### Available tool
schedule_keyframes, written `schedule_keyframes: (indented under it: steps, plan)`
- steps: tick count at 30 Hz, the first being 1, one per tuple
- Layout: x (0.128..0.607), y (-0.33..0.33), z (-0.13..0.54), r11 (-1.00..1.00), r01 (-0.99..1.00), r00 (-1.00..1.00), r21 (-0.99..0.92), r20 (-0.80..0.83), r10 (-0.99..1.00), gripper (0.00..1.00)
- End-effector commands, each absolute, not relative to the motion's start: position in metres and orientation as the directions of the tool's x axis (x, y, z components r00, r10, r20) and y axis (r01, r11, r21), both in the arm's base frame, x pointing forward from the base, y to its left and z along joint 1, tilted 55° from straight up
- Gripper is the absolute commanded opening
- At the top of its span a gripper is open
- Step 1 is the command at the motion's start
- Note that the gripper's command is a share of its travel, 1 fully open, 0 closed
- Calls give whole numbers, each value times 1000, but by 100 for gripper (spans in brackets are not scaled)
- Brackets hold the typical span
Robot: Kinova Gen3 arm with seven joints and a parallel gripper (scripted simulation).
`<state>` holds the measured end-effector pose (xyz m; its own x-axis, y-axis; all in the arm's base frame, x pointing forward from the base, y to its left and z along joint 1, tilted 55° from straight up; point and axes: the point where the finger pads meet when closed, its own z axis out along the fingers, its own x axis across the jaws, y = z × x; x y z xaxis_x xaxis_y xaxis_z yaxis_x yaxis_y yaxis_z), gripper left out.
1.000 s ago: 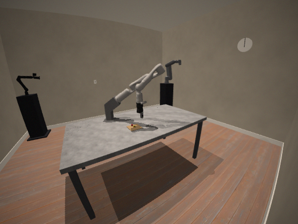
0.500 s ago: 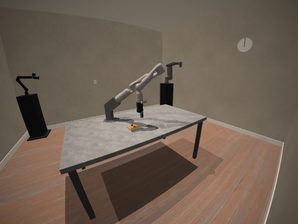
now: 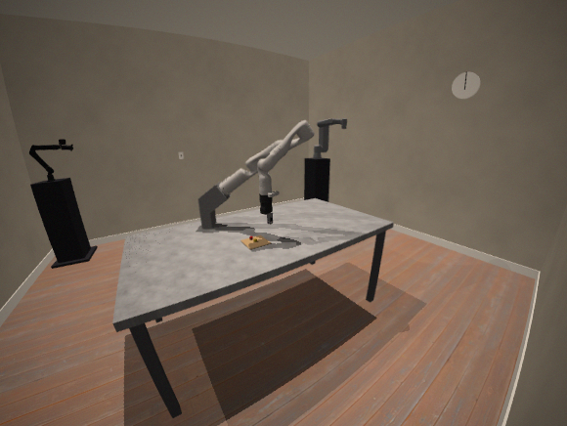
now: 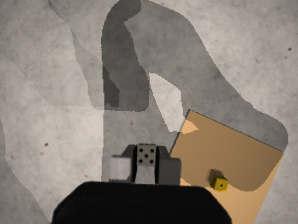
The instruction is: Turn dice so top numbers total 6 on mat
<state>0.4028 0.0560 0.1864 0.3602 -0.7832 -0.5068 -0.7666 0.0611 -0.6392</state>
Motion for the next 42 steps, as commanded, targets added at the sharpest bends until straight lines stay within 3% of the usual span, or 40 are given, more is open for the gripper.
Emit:
schedule_keyframes:
  steps: [1, 42]
  plan:
    - [403, 56, 187, 62, -766, 360, -640, -506, -784, 34]
    - [402, 57, 188, -1, -735, 419, -678, -454, -786, 34]
